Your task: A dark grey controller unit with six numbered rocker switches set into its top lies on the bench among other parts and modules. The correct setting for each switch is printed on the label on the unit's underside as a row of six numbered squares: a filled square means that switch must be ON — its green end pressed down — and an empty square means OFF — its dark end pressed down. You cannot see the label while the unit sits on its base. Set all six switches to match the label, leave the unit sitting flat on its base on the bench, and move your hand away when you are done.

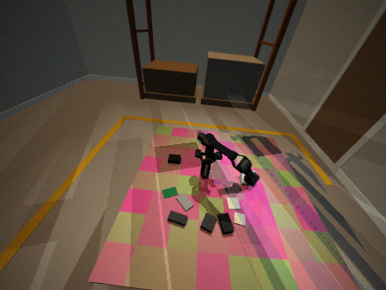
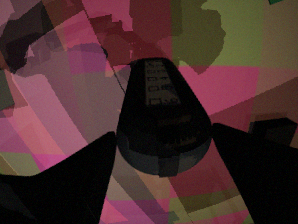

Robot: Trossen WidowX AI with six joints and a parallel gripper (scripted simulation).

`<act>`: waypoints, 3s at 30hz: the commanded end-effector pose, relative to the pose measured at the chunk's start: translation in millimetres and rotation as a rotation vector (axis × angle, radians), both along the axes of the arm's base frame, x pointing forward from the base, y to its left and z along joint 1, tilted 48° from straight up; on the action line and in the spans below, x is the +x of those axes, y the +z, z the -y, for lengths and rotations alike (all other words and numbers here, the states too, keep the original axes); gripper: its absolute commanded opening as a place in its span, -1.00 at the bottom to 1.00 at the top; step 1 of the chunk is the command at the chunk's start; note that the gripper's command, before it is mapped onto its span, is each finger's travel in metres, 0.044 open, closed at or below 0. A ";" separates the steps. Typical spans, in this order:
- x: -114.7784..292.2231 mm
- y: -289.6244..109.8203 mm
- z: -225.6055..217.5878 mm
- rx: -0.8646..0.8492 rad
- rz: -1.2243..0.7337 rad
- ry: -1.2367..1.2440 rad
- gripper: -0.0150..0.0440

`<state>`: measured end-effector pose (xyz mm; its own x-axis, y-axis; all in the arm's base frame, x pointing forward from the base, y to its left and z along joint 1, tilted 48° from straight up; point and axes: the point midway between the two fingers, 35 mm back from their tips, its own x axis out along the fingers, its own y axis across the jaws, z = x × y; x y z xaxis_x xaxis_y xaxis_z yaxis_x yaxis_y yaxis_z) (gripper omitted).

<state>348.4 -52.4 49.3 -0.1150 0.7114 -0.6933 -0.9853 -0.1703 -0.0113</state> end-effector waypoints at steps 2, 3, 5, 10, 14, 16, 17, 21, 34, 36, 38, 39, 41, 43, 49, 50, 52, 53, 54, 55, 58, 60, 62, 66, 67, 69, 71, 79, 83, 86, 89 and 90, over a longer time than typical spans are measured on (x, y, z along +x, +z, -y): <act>-0.9 2.9 -12.6 0.020 -0.014 0.005 0.65; -1.0 3.5 -13.1 0.020 -0.014 0.005 0.65; -1.2 4.7 -14.2 0.020 -0.014 0.005 0.65; -1.7 7.7 -16.9 0.020 -0.014 0.005 0.65; -2.1 10.0 -19.2 0.020 -0.014 0.005 0.65; -2.3 11.2 -20.3 0.020 -0.014 0.005 0.65; -2.4 11.8 -20.9 0.020 -0.014 0.005 0.65; -2.8 14.1 -23.2 0.020 -0.014 0.005 0.65; -4.1 21.3 -30.9 0.021 -0.014 0.005 0.65; -4.4 22.4 -32.1 0.021 -0.014 0.005 0.65; -4.6 23.4 -33.4 0.021 -0.014 0.005 0.65; -4.7 24.0 -34.0 0.021 -0.014 0.005 0.65; -4.9 25.0 -35.2 0.021 -0.014 0.005 0.65; -5.1 26.1 -36.5 0.021 -0.014 0.005 0.65; -5.8 29.1 -40.2 0.021 -0.014 0.005 0.65; -5.9 29.6 -40.9 0.021 -0.014 0.005 0.65; -6.1 30.6 -42.1 0.021 -0.014 0.005 0.65; -6.2 31.1 -42.8 0.021 -0.014 0.005 0.65; -6.3 31.6 -43.4 0.021 -0.014 0.005 0.65; -6.4 32.1 -44.1 0.021 -0.014 0.005 0.65; -6.8 33.5 -46.0 0.022 -0.015 0.005 0.65; -7.0 34.5 -47.3 0.022 -0.015 0.005 0.65; -7.2 35.4 -48.6 0.022 -0.015 0.005 0.65; -7.7 37.3 -51.2 0.022 -0.015 0.005 0.65; -7.8 37.7 -51.9 0.022 -0.015 0.005 0.65; -8.0 38.6 -53.2 0.022 -0.015 0.005 0.65; -8.3 39.5 -54.5 0.022 -0.015 0.005 0.65; -9.2 43.0 -59.9 0.022 -0.015 0.005 0.65; -9.7 44.6 -62.6 0.022 -0.015 0.005 0.65; -10.1 45.8 -64.7 0.022 -0.015 0.005 0.65; -10.4 47.0 -66.8 0.023 -0.015 0.005 0.65; -10.5 47.4 -67.5 0.023 -0.015 0.005 0.65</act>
